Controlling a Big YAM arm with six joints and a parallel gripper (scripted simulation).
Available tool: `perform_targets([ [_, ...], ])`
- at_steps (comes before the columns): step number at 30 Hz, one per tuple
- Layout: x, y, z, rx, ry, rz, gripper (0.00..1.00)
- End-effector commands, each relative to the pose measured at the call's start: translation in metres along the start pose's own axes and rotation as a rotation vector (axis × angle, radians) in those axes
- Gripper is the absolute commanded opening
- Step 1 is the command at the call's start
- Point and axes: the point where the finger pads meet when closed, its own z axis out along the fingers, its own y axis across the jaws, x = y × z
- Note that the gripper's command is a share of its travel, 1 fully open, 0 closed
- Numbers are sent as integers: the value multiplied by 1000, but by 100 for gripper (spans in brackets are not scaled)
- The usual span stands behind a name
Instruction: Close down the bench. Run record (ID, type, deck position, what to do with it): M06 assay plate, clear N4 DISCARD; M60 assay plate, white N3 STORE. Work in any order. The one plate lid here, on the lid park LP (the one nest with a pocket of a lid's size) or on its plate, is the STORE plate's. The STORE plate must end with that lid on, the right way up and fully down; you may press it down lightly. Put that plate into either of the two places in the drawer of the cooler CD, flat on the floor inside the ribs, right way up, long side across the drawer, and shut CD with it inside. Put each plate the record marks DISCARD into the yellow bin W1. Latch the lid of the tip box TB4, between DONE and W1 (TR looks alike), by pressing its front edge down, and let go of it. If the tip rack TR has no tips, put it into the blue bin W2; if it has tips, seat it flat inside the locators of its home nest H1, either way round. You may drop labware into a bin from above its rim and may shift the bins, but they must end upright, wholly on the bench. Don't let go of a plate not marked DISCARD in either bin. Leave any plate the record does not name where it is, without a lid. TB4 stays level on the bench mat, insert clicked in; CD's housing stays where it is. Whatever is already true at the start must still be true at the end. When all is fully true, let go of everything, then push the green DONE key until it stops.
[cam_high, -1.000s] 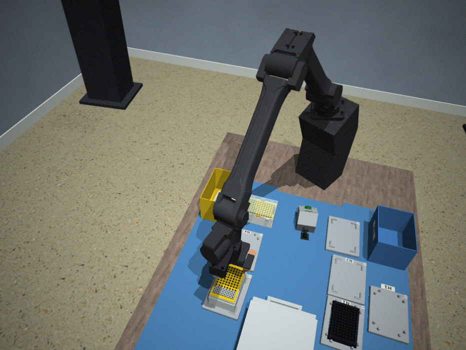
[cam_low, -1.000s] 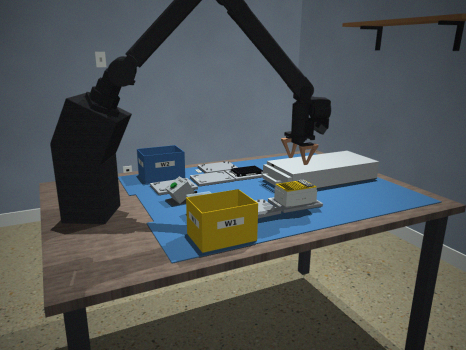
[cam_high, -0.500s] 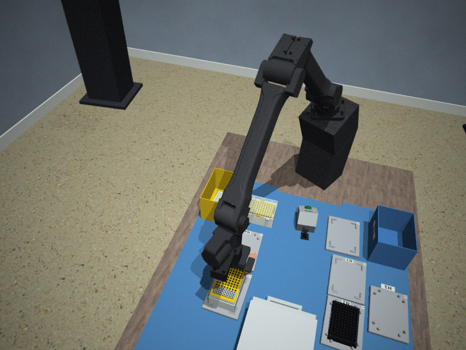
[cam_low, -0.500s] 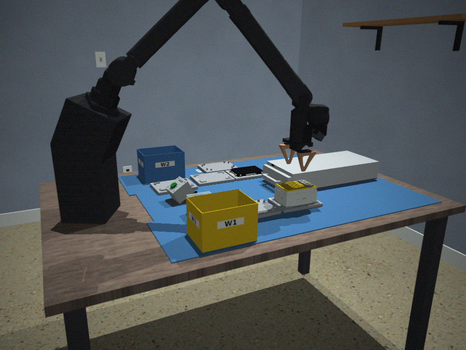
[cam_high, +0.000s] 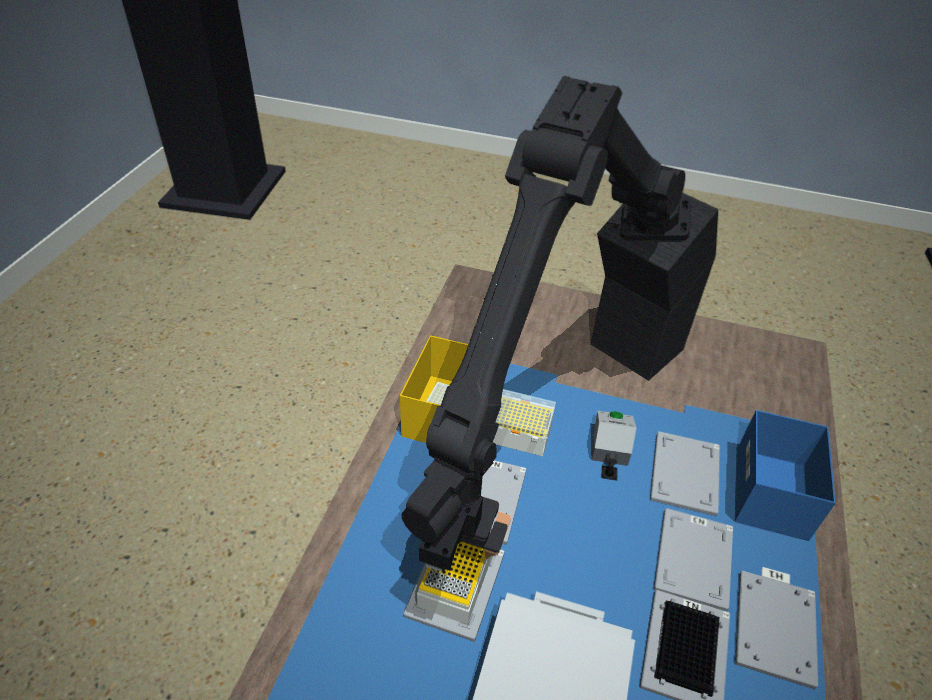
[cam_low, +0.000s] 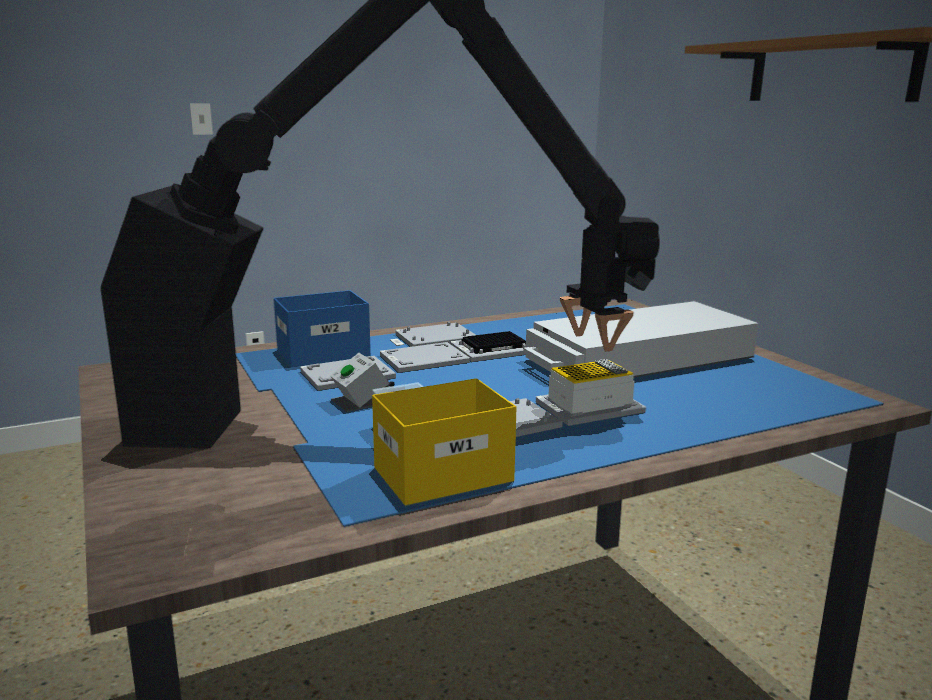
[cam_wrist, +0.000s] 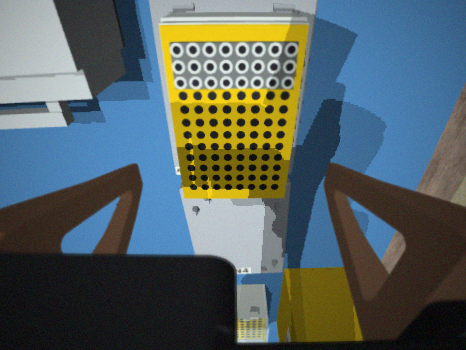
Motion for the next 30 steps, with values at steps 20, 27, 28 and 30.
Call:
perform_targets([
  [20, -23, -15, 23, 15, -47, 3, 100],
  [27, -23, -14, 33, 14, -47, 2, 100],
  [28, -22, -14, 34, 15, -47, 2, 100],
  [30, -22, -15, 37, 15, -46, 3, 100],
])
